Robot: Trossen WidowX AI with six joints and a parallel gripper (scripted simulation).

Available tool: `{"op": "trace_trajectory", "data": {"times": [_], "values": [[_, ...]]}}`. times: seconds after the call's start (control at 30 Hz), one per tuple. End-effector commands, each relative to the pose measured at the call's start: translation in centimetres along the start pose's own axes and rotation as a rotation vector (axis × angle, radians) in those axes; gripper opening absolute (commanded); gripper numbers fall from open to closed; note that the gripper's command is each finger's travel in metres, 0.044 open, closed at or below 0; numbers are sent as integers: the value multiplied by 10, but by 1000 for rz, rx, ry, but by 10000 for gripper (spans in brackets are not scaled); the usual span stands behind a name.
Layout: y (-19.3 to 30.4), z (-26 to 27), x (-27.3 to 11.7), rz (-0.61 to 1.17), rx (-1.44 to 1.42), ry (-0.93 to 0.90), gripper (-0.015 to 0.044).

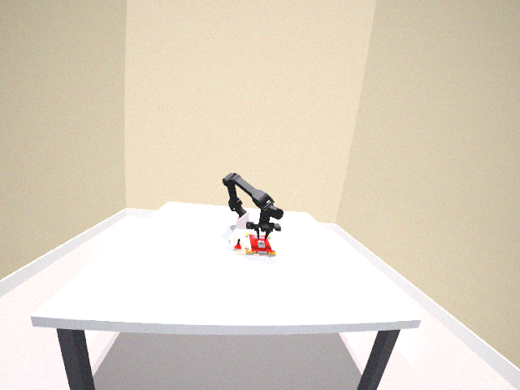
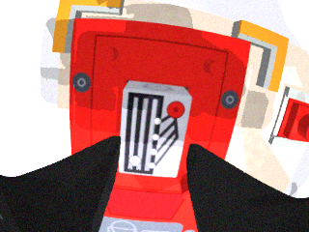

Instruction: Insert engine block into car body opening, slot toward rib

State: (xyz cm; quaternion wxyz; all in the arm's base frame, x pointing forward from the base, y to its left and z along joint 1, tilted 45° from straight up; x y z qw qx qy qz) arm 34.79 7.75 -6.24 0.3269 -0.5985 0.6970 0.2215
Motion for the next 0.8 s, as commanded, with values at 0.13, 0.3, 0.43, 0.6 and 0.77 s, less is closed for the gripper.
{"op": "trace_trajectory", "data": {"times": [0.13,0.3,0.43,0.6,0.77], "values": [[0,0,-1,4,4,-5,0],[0,0,-1,4,4,-5,0],[0,0,-1,4,4,-5,0],[0,0,-1,4,4,-5,0],[0,0,-1,4,4,-5,79]]}}
Point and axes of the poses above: the point midway between the two fingers, 35 mm back from their tips, its own x axis out along the fingers, its own z axis across the jaws, y = z × x, the point moved 3 cm from there along -x, back along the fingers, and after that the axes turned 12 degrees about x, right-handed, at the moved point
